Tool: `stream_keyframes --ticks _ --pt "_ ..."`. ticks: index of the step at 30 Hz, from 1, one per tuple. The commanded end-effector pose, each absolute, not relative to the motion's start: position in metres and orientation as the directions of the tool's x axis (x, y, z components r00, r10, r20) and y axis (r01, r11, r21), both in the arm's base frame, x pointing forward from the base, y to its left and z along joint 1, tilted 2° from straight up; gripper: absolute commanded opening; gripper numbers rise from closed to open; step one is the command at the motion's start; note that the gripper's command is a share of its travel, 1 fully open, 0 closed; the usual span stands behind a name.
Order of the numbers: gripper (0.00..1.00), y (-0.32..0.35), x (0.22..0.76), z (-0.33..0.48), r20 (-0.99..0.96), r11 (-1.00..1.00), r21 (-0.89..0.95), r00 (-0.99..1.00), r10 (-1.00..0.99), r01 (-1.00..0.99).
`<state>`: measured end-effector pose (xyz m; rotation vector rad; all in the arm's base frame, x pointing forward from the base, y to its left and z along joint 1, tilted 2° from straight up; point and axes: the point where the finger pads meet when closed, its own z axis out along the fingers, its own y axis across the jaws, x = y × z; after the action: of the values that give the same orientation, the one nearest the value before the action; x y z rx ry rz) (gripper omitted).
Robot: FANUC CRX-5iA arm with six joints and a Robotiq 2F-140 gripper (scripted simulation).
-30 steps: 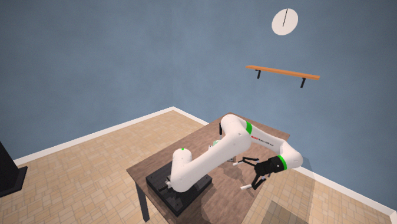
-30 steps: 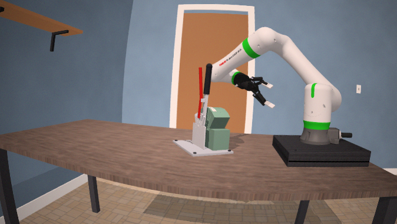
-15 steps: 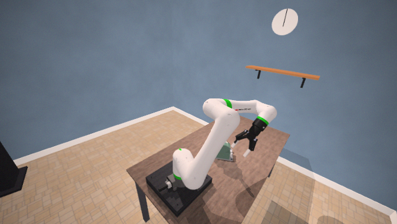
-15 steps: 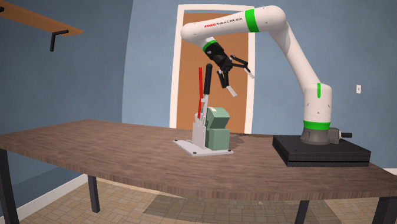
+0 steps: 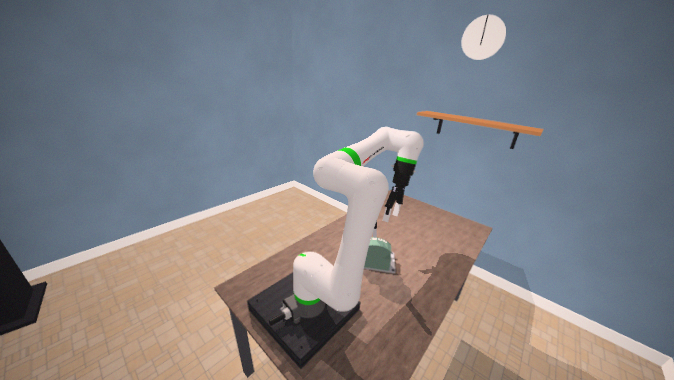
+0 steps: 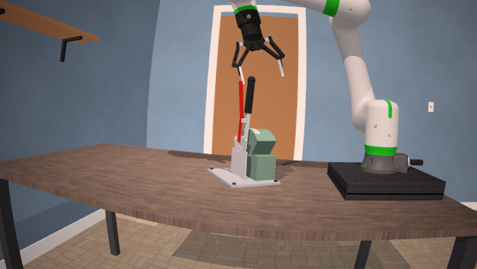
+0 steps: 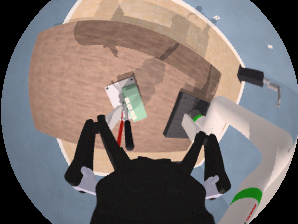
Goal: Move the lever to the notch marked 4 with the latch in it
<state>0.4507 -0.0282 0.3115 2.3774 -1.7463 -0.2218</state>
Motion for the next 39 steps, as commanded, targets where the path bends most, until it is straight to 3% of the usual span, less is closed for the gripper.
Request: stream_keyframes --ticks 1,5,10,11,39 --pt "1.00 0.033 0.465 0.344 -0.005 -0.510 0.082 0.511 -0.859 -0.856" --pt "1.00 0.084 0.467 0.373 0.013 -0.646 -0.019 0.646 -0.763 -0.763" --pt "1.00 0.087 0.466 0.376 0.015 -0.657 -0.027 0.657 -0.754 -0.753" --pt "0.00 0.087 0.466 0.376 0.015 -0.657 -0.027 0.657 -0.754 -0.753" --pt "0.00 0.087 0.466 0.376 0.015 -0.657 -0.027 0.657 -0.754 -0.753"
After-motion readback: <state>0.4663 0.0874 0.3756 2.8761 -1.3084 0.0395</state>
